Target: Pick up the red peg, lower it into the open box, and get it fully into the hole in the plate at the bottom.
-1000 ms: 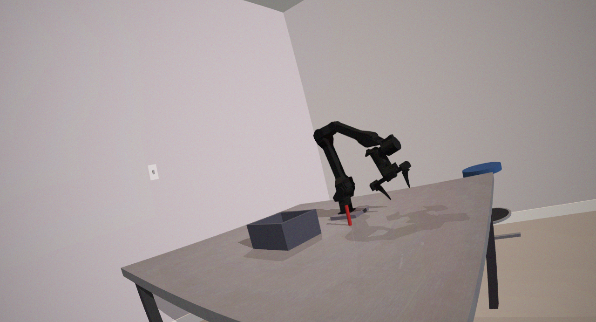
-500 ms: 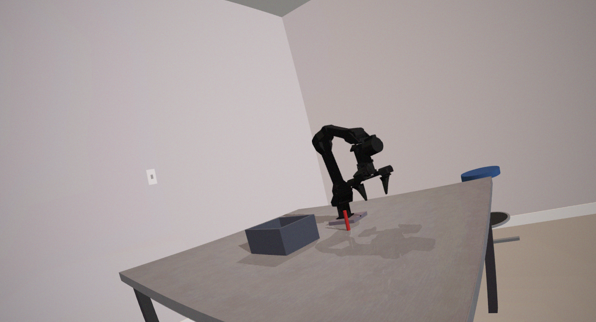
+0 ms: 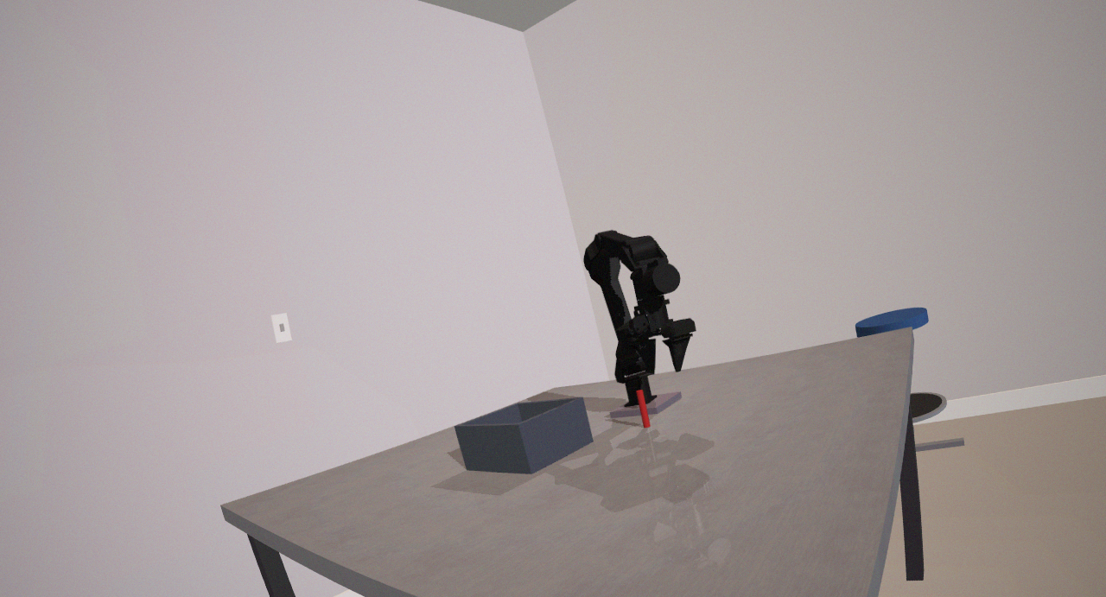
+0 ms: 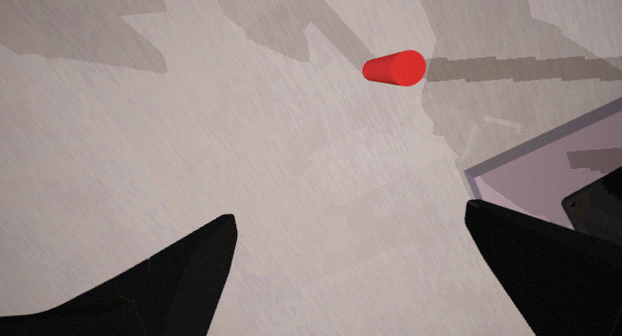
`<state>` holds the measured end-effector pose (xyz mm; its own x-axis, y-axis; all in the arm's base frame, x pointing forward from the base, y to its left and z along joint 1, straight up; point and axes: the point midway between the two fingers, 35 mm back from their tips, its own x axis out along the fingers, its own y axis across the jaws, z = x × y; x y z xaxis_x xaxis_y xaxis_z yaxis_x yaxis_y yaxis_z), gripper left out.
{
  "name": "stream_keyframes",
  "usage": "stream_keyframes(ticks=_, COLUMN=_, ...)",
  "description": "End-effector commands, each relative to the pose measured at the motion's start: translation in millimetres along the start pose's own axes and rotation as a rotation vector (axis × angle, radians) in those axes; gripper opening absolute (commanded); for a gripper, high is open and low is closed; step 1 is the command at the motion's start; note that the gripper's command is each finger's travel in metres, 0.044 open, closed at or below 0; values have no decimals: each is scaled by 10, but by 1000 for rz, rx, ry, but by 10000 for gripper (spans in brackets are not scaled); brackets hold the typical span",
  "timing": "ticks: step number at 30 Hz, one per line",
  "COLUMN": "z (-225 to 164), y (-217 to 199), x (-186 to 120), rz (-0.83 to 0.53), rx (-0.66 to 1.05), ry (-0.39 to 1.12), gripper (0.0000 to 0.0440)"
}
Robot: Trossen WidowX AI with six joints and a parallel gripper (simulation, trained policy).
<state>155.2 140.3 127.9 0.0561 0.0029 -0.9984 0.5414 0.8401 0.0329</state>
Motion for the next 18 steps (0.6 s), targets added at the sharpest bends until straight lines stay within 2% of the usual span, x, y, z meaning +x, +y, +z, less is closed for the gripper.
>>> stream_keyframes(ticks=1, z=89, y=-70, x=76, rz=-45, rx=70, ry=-4, gripper=438)
stream_keyframes(ticks=9, z=224, y=-169, x=290, rz=-99, rx=164, ry=-15, gripper=440)
stream_keyframes(ticks=18, z=323, y=-212, x=659, rz=-121, rx=187, ry=-58, gripper=440)
